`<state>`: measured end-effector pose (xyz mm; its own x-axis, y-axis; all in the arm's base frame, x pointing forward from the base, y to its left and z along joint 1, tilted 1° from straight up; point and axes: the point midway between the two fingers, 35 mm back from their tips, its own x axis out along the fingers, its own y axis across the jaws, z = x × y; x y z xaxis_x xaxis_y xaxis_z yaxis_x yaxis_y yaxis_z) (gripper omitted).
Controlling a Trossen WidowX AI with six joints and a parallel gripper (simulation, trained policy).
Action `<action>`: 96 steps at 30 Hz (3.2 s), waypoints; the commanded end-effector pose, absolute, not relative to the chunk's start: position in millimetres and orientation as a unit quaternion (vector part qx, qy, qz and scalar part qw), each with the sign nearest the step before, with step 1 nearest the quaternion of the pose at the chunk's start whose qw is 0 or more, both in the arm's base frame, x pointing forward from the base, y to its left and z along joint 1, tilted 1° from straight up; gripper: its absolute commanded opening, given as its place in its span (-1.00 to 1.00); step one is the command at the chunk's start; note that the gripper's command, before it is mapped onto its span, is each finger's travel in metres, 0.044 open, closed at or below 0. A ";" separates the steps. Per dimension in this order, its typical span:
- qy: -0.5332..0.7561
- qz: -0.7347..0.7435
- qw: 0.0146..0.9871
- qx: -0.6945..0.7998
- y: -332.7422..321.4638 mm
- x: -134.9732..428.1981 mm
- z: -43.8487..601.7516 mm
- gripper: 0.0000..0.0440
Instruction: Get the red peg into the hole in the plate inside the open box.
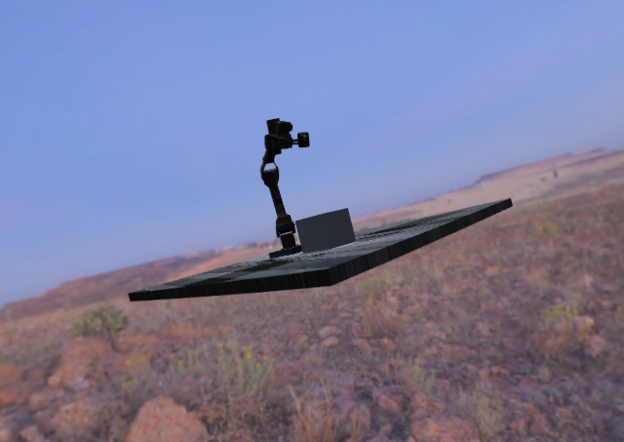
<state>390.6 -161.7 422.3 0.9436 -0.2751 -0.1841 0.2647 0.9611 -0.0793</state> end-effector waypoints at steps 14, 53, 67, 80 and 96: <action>0.208 -0.056 0.956 0.198 -55.3 369.7 362.8 1.00; 0.612 -0.127 0.654 0.426 110.6 210.9 202.0 0.98; 0.663 -0.258 0.563 0.421 123.3 167.4 163.2 1.00; 0.662 -0.338 0.533 0.406 127.7 150.5 133.0 1.00; 0.651 -0.384 0.517 0.402 125.2 145.3 83.2 1.00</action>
